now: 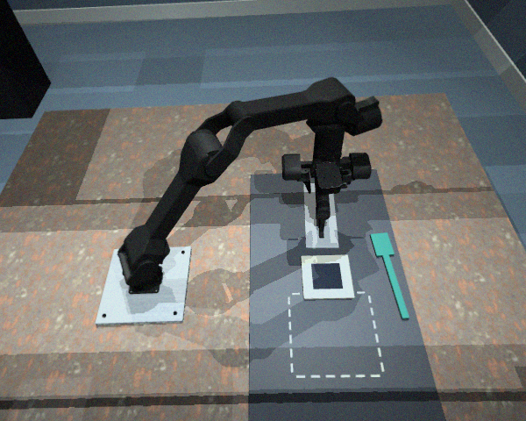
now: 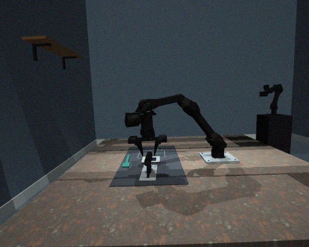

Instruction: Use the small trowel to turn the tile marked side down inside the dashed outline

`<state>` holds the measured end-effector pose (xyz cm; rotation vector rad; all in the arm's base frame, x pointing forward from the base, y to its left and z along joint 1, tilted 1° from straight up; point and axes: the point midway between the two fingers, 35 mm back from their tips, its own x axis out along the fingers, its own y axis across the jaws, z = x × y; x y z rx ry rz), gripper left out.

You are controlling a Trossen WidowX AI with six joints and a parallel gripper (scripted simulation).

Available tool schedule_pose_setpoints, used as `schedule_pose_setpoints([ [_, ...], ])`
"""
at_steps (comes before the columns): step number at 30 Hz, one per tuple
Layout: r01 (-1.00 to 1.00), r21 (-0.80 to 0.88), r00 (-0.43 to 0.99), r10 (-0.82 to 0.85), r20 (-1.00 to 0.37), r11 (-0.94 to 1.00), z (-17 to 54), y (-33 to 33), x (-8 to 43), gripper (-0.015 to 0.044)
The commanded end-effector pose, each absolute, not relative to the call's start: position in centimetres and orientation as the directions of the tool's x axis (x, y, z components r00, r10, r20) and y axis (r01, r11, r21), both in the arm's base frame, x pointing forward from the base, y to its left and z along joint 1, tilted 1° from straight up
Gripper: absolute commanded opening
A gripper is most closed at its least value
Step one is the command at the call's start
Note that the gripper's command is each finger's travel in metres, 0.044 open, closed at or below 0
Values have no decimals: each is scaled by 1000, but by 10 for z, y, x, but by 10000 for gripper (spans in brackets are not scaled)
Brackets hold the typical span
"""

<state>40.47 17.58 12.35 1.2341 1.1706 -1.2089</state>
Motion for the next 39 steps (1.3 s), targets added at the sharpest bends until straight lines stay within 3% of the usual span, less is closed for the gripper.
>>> schedule_pose_setpoints([
  [1,999,41,40,-2,-999,-18,147,176,404,270],
  [13,999,52,52,-1,-999,-1,158,176,404,300],
  [25,913,142,157,-9,-988,383,153,180,409,300],
  [39,634,174,281,-15,-960,754,146,186,412,300],
])
